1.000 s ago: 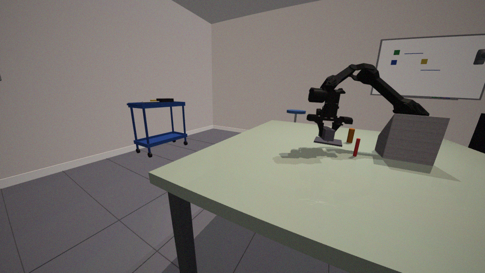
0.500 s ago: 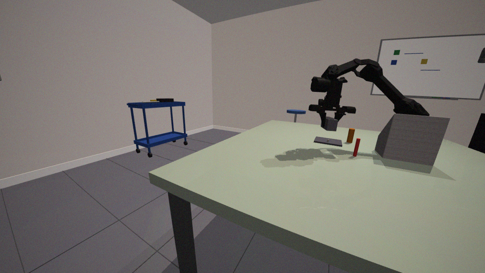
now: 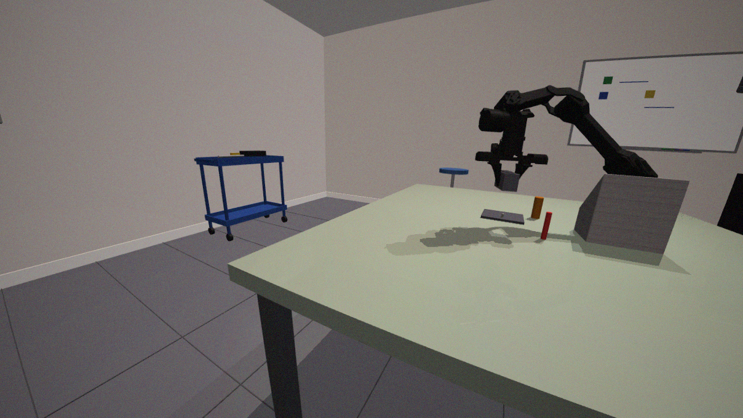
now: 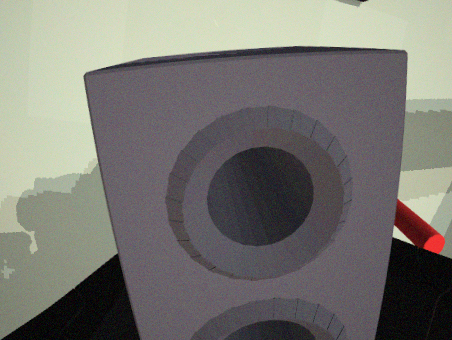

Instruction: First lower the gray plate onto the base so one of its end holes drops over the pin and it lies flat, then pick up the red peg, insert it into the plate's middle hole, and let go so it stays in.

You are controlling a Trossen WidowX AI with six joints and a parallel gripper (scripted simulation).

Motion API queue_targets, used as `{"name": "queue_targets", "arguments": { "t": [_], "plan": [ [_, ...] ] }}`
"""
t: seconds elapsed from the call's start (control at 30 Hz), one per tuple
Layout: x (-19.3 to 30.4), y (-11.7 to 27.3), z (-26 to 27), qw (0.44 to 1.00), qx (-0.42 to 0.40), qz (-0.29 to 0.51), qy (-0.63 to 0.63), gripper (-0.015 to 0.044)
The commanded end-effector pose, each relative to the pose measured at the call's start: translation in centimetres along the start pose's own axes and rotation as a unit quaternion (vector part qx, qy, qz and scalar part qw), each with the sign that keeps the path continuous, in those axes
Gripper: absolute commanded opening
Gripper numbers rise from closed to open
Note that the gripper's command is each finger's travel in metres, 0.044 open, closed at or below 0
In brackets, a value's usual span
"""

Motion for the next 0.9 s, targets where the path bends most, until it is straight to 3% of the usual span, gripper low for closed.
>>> {"name": "queue_targets", "arguments": {
  "t": [0.0, 0.87],
  "plan": [
    [-1.3, -0.4, 0.0, 1.000, 0.000, 0.002, -0.026, 0.0000],
    [-8.8, -4.2, -1.6, 0.982, -0.001, 0.005, -0.189, 0.0000]
  ]
}}
Point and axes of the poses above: the point midway between the two fingers, 35 mm back from their tips, its own y axis back along the fingers, its own z axis across the jaws, x = y × z, the point moved 5 cm from there along y, back along the fingers, and after that the axes turned 4 degrees about -y, right-handed, at the moved point
